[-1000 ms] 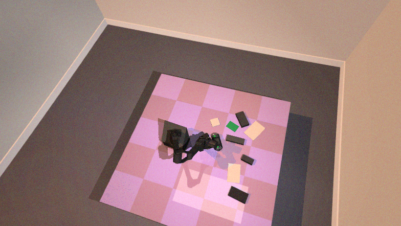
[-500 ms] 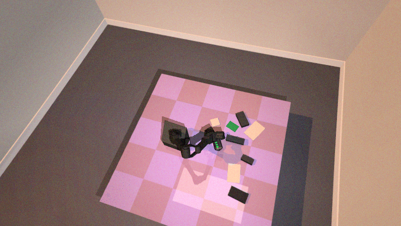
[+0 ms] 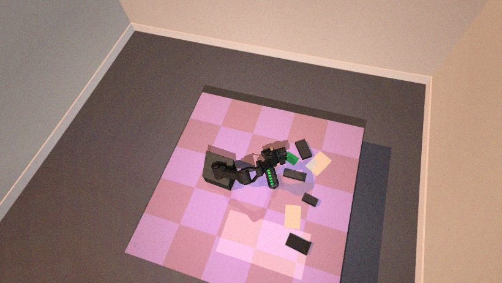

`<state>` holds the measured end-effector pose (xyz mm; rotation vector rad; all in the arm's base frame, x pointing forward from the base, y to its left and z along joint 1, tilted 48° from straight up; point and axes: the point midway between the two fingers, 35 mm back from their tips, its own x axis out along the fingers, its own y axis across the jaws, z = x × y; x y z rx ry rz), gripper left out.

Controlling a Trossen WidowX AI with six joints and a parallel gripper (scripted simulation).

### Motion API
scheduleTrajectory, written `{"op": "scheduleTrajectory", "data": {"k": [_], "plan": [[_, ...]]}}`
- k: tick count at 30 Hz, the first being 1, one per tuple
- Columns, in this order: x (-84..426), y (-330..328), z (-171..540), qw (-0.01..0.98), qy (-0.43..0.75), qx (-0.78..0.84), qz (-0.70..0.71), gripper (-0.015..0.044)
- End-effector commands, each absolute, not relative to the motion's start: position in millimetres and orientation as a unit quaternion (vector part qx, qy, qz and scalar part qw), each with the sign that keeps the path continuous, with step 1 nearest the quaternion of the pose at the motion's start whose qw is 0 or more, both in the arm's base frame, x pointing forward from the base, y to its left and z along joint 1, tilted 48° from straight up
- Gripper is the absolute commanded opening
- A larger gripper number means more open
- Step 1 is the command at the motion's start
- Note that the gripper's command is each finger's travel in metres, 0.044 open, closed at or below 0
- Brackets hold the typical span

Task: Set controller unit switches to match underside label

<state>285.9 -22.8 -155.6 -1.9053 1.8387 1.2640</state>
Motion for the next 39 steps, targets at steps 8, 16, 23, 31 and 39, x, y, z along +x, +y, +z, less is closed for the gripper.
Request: {"op": "scheduleTrajectory", "data": {"k": [8, 16, 23, 31, 39], "plan": [[286, -33, -166, 0.104, 0.628, -0.645, 0.424, 0.0], [284, -43, -175, 0.104, 0.628, -0.644, 0.423, 0.0], [282, -50, -181, 0.103, 0.628, -0.645, 0.423, 0.0], [281, -55, -186, 0.103, 0.628, -0.645, 0.423, 0.0], [281, -55, -186, 0.103, 0.628, -0.645, 0.423, 0.0]]}}
